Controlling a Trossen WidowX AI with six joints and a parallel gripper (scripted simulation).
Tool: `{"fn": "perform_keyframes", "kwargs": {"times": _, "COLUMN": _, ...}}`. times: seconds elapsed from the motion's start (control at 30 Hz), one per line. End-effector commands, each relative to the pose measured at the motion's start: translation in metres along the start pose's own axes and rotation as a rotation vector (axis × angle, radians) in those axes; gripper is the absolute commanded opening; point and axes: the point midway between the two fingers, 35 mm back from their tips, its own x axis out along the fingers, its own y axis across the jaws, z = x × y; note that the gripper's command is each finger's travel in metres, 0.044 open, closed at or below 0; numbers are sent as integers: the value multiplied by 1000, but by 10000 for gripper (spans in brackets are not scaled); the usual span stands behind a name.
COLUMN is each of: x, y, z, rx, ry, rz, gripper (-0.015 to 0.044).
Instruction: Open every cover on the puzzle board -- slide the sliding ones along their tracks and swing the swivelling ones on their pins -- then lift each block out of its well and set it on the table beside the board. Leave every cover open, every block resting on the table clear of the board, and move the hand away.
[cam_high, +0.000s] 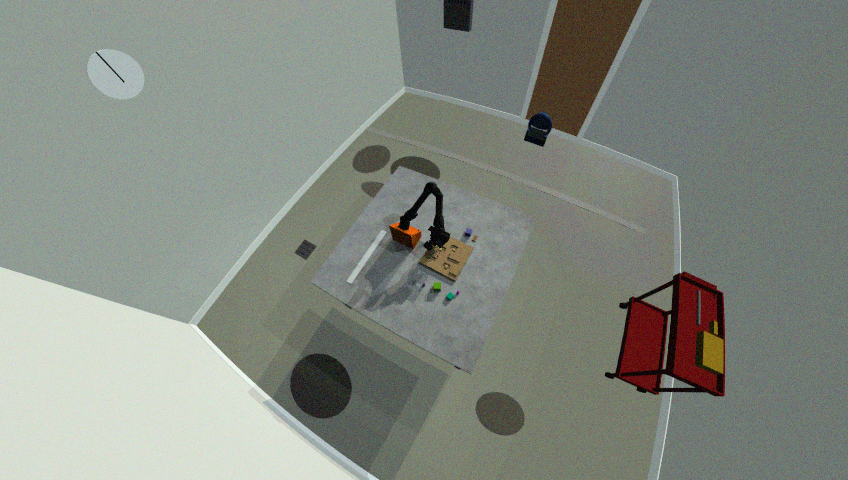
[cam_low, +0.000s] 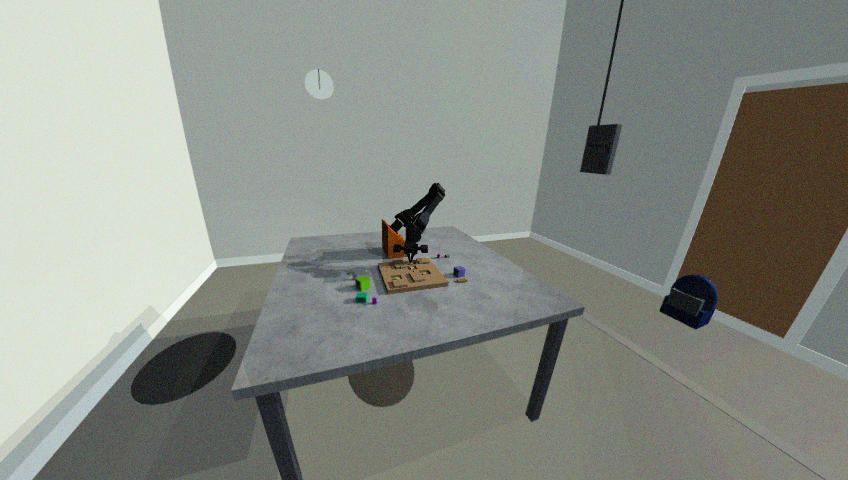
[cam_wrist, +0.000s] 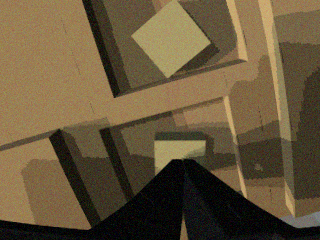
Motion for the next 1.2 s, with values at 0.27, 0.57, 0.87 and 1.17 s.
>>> {"fn": "perform_keyframes", "kwargs": {"times": 0.27, "x": -23, "y": 0, "z": 3, "rx": -2, "ry": 0, "rz": -4, "gripper": 144}}
{"fn": "perform_keyframes", "kwargs": {"times": 0.57, "x": -60, "y": 1, "z": 3, "rx": -8, "ry": 2, "rz": -2, "gripper": 144}}
{"fn": "perform_keyframes", "kwargs": {"times": 0.87, "x": -48, "y": 1, "z": 3, "rx": -8, "ry": 2, "rz": -2, "gripper": 144}}
{"fn": "perform_keyframes", "kwargs": {"times": 1.17, "x": -27, "y": 2, "z": 2, "rx": -8, "ry": 2, "rz": 0, "gripper": 144}}
